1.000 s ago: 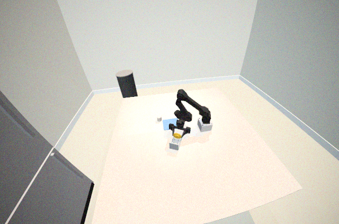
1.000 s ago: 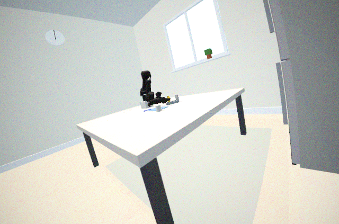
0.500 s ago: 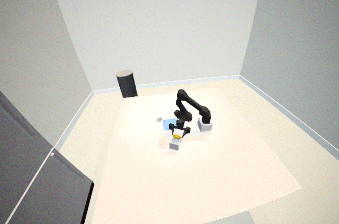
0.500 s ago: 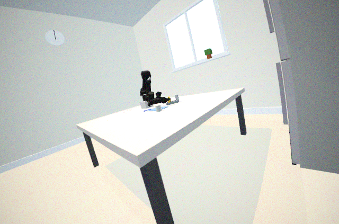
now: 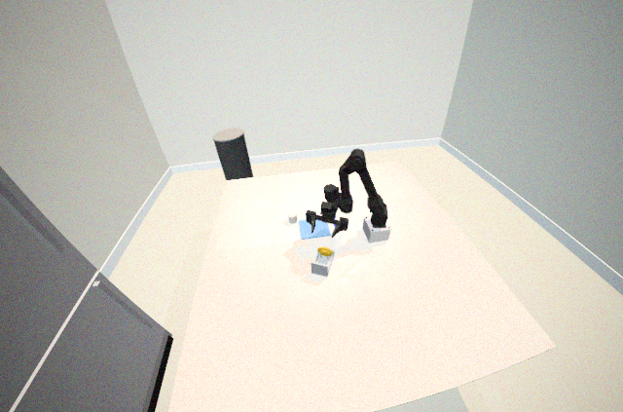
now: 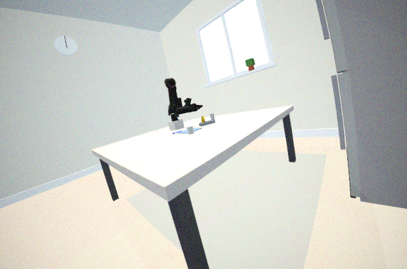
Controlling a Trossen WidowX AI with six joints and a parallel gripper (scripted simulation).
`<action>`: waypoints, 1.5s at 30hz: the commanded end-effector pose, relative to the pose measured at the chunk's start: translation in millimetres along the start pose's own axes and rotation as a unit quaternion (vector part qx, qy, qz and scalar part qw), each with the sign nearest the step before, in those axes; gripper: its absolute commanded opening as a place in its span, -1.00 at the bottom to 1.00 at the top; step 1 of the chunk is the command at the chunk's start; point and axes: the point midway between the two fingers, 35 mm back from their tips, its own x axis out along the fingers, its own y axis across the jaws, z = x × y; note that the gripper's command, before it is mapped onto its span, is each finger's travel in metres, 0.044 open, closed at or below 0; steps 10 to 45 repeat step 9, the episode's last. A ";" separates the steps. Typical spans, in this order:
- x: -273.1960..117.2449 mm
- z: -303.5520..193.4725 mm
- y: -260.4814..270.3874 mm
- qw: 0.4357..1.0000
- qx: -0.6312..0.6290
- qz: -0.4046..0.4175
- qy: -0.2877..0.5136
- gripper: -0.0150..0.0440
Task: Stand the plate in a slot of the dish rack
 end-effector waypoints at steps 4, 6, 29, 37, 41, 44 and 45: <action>1.7 4.6 -15.4 0.999 0.037 -0.025 0.006 0.86; 3.0 3.3 -29.2 0.997 0.058 -0.046 0.014 0.86; 4.3 1.4 -48.6 0.993 0.090 -0.078 0.027 0.86; 4.3 1.4 -48.6 0.993 0.090 -0.078 0.027 0.86; 4.3 1.4 -48.6 0.993 0.090 -0.078 0.027 0.86; 4.3 1.4 -48.6 0.993 0.090 -0.078 0.027 0.86; 4.3 1.4 -48.6 0.993 0.090 -0.078 0.027 0.86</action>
